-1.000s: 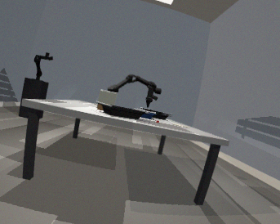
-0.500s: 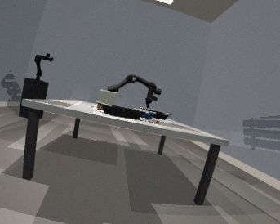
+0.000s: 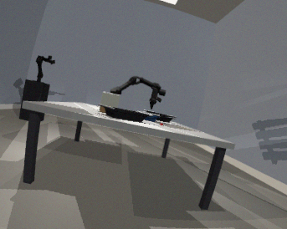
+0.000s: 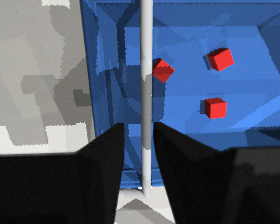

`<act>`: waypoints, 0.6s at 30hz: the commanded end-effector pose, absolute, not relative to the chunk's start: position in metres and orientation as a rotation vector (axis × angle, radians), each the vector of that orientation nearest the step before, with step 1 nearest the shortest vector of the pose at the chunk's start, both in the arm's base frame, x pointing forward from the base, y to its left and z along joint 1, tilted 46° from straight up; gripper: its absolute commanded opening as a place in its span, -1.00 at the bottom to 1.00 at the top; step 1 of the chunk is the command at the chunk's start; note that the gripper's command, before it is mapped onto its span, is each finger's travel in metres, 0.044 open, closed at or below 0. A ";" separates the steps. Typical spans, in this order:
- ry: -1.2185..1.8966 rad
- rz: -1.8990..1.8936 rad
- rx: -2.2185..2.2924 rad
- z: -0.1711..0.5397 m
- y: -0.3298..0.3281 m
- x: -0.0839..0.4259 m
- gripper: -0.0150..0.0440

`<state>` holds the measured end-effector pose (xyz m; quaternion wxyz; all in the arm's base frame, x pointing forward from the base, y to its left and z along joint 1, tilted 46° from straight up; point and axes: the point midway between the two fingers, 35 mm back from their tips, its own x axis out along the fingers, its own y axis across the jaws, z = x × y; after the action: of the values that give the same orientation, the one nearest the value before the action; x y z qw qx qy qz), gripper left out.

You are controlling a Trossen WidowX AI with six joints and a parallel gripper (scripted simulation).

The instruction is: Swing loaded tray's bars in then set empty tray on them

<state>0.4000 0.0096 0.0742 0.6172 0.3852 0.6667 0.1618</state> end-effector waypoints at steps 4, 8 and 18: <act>1.518 0.368 0.880 0.121 -0.041 0.396 -0.20; 1.525 0.366 0.879 0.085 -0.035 0.401 -0.20; 1.523 0.357 0.845 -0.052 -0.131 0.379 -0.20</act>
<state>0.3914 -0.1057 -0.0130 0.6284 0.3734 0.6645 0.1552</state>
